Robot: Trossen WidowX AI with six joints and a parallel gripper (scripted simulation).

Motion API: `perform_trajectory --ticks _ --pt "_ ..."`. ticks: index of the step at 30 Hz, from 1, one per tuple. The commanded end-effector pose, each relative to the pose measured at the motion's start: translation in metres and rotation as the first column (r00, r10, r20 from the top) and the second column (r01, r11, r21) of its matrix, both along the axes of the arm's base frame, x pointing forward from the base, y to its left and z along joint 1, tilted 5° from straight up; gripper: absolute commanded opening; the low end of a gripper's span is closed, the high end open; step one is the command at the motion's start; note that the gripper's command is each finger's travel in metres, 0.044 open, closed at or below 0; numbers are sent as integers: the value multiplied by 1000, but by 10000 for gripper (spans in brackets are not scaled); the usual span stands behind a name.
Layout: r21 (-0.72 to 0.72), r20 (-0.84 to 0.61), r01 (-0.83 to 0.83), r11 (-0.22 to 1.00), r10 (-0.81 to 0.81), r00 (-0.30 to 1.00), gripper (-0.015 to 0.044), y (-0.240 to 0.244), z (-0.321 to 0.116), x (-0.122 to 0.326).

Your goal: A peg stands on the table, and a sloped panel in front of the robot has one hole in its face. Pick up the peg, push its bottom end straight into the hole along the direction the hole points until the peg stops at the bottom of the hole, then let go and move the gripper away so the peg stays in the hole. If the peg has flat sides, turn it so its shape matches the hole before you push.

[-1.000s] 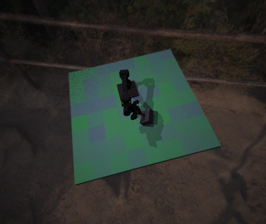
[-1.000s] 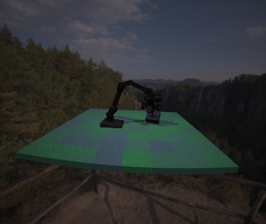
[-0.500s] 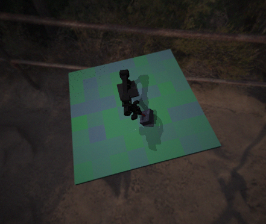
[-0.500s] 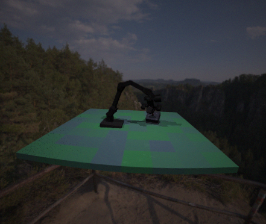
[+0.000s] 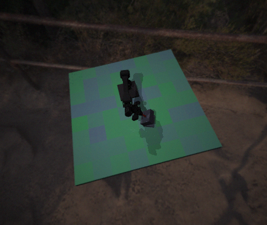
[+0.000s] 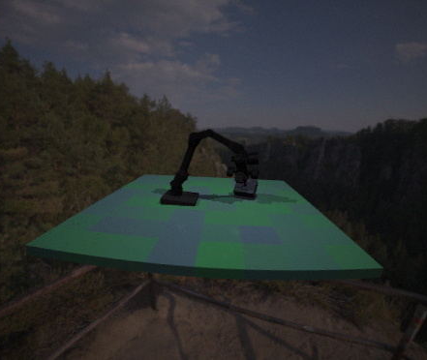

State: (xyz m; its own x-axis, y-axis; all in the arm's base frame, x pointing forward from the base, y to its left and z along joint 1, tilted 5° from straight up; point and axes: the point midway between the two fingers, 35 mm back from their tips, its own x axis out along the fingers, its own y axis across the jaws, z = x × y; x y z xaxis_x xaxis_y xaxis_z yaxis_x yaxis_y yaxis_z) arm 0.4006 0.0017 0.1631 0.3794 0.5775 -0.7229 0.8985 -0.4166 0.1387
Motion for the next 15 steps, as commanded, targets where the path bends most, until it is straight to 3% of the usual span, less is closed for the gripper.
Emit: perform_trajectory --ticks 1,15 --pt "-1 -7 3 1000 -3 1000 0 0 -3 1" --pt "-1 -7 3 1000 -3 1000 0 4 -6 3"
